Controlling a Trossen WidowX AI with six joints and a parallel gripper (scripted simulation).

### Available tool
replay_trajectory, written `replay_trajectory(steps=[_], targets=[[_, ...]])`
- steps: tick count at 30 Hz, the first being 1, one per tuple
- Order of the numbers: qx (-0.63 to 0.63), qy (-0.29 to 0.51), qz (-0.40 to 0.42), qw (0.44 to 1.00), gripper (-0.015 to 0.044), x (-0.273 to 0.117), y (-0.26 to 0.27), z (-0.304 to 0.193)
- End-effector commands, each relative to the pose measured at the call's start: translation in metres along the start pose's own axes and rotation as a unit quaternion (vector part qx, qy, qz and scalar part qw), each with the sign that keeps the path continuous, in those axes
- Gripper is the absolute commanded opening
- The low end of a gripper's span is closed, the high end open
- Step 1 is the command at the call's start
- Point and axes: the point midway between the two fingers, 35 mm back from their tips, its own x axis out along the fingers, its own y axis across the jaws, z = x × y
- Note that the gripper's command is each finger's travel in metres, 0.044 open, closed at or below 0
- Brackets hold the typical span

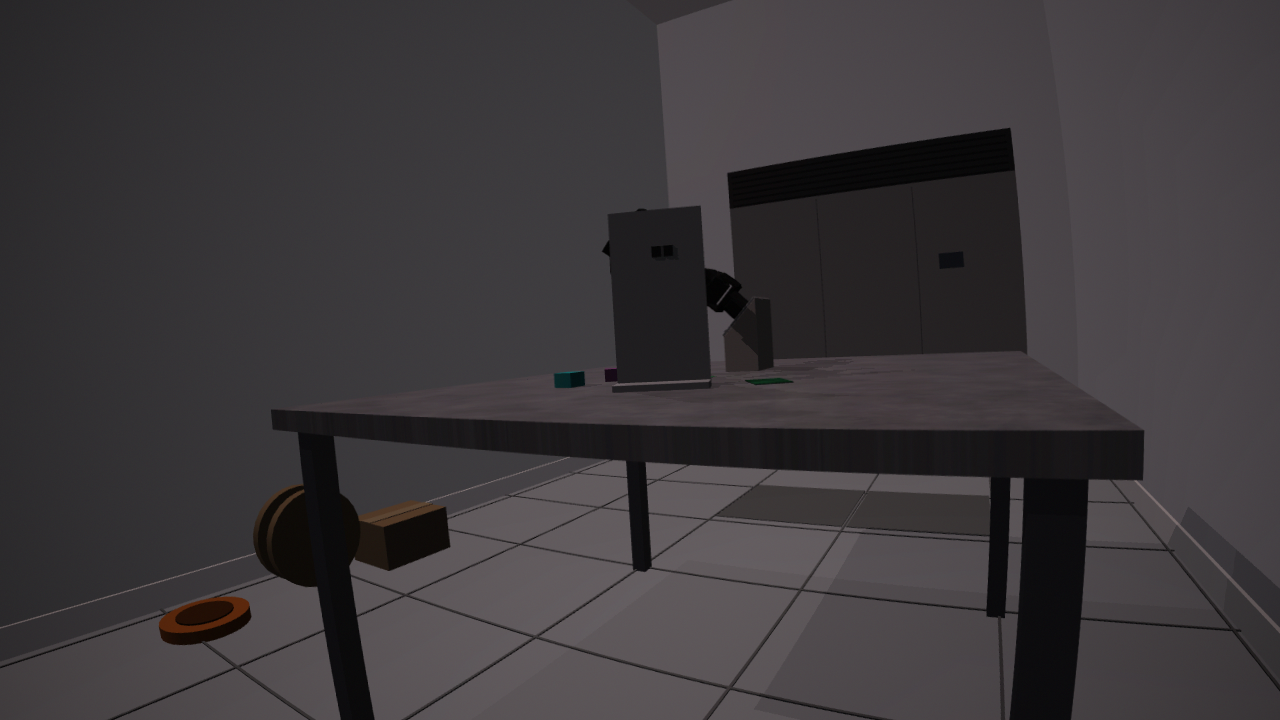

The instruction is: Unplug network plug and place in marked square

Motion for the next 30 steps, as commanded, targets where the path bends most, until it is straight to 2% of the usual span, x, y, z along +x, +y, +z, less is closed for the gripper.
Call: replay_trajectory(steps=[1,30], targets=[[0.0,0.0,0.0,1.0,0.0,-0.003,0.0,-0.001],[0.0,0.0,-0.001,1.0,0.0,-0.018,0.0,-0.005]])
